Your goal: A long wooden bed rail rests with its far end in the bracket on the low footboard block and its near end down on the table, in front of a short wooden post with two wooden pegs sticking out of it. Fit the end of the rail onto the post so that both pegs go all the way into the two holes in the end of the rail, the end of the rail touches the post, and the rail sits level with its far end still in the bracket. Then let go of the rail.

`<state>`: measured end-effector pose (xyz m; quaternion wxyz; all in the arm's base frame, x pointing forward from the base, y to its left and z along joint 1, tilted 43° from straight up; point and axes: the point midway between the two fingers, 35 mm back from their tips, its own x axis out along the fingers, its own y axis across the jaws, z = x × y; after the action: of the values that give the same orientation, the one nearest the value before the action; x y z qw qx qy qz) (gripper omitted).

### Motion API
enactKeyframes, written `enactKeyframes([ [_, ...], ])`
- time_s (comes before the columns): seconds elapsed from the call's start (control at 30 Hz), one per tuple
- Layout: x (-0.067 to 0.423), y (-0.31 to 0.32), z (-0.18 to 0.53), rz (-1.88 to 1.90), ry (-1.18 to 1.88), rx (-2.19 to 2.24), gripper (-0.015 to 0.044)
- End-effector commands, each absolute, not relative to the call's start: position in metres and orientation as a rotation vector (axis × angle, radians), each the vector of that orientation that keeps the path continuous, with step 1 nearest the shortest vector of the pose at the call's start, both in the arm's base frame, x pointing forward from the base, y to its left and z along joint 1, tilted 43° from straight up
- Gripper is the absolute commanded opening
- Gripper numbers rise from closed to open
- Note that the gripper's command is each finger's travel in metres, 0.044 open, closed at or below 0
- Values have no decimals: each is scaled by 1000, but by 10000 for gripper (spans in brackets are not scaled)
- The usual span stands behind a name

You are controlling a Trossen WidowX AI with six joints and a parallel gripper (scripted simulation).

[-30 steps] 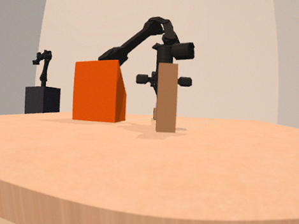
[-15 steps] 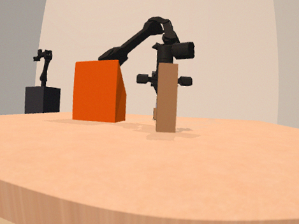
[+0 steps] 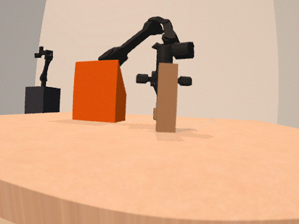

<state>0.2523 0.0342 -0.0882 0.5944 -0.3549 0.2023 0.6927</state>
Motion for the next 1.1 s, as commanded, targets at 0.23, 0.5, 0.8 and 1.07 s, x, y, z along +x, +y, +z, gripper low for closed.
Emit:
enactKeyframes([
  [0.23, 252, 35, -89, 1608, 469, -825, 0],
  [0.5, 252, 34, -89, 1608, 469, -825, 0],
  [0.8, 252, 33, -88, 1608, 469, -825, 0],
  [1.07, 252, 33, -90, 1608, 469, -825, 0],
])
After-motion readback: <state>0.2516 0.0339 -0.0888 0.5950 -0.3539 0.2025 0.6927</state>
